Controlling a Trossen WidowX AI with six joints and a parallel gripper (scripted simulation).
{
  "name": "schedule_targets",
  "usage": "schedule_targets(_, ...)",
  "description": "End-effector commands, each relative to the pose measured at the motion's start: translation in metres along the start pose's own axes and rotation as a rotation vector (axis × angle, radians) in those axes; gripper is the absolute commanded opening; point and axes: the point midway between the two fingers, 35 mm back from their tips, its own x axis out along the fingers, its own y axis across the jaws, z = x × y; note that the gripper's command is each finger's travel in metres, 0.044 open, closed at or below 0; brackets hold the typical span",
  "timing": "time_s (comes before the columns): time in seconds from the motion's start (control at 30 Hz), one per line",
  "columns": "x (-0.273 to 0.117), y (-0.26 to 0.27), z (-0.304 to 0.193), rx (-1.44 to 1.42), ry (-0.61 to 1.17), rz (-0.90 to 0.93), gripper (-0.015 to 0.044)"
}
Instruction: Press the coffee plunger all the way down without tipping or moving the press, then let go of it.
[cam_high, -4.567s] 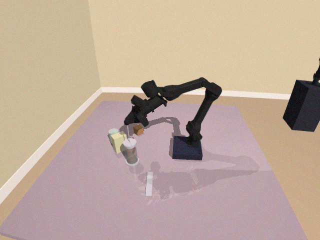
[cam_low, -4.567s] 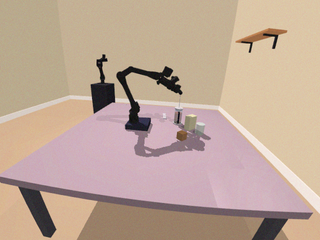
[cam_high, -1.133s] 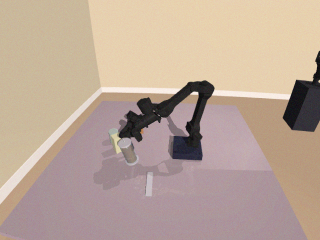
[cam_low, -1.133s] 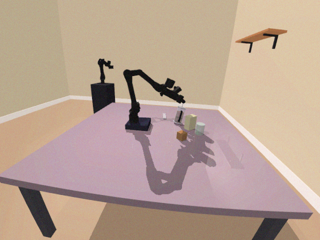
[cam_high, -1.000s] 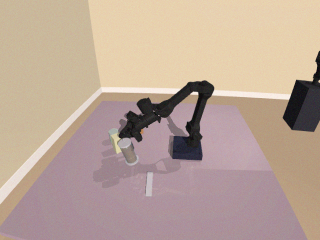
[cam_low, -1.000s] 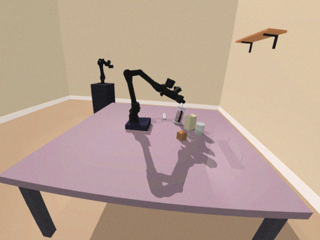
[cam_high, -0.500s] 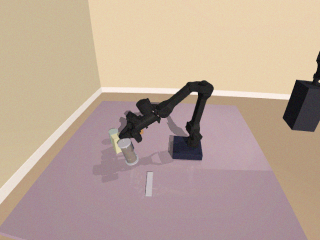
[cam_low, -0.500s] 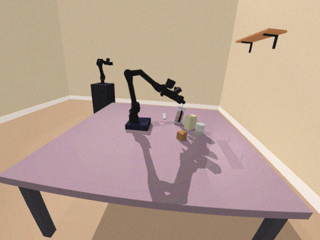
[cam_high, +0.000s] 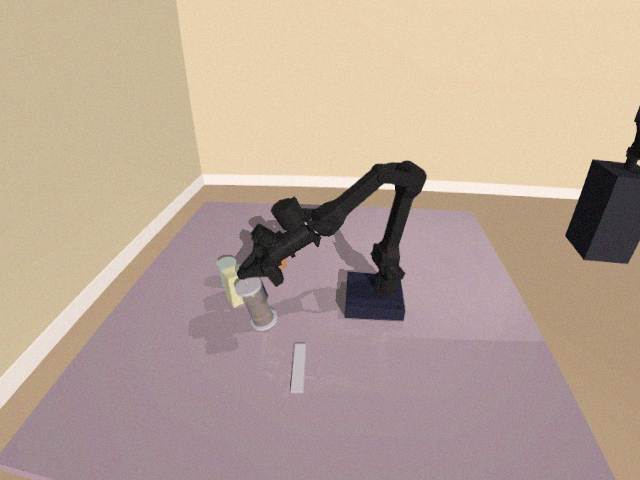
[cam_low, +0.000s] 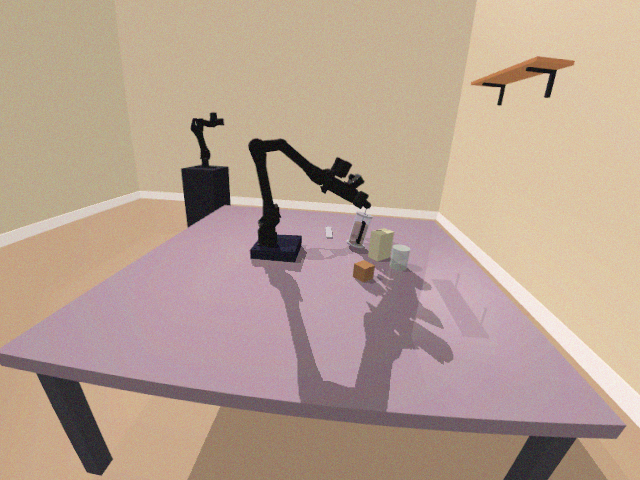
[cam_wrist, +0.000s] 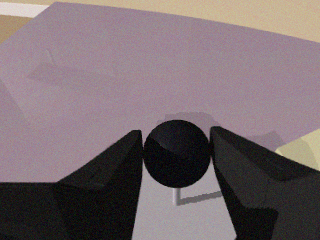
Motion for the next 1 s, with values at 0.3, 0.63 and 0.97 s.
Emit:
schedule_targets(0.3, 0.0065, 0.0000, -0.0128, 0.004, 0.046, -0.001, 0.0123)
schedule_targets(0.63, 0.0070, 0.0001, -0.0123, 0.004, 0.045, -0.001, 0.0123)
schedule_targets(0.97, 0.0076, 0.0001, -0.0118, 0.004, 0.045, -0.001, 0.0123)
